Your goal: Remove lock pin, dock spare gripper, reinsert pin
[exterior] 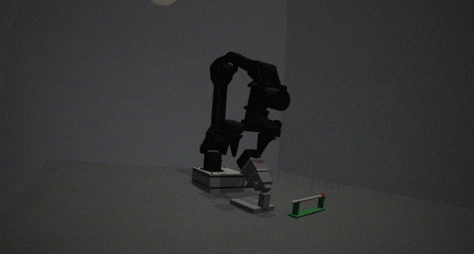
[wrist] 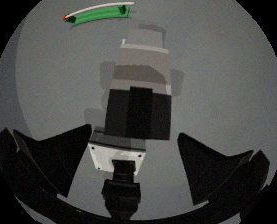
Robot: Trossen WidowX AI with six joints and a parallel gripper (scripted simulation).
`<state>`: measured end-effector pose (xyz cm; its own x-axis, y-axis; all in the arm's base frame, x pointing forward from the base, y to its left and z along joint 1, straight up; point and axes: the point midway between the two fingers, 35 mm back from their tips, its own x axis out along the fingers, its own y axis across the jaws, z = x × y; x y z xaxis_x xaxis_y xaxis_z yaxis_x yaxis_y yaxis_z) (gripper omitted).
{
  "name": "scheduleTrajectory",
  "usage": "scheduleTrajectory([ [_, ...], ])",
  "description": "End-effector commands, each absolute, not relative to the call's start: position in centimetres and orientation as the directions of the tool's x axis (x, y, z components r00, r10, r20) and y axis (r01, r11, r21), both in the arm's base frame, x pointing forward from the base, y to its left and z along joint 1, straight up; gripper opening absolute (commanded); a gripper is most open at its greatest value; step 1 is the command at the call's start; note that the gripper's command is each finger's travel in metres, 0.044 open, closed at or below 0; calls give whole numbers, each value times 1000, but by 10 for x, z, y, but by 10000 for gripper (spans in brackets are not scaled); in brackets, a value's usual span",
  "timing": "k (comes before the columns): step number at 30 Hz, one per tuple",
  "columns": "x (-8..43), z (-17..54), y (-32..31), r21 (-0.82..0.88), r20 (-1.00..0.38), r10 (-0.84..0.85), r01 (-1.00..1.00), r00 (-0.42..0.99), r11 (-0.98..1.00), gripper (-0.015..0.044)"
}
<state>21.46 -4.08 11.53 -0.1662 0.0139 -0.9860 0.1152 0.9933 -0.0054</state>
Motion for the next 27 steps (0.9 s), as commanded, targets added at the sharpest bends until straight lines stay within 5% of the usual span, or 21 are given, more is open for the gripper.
scheduleTrajectory([
  [1,208,120,-40,-5,-986,14,114,-168,993,440],
  [27,190,162,-37,-4,-981,19,120,-191,993,440],
])
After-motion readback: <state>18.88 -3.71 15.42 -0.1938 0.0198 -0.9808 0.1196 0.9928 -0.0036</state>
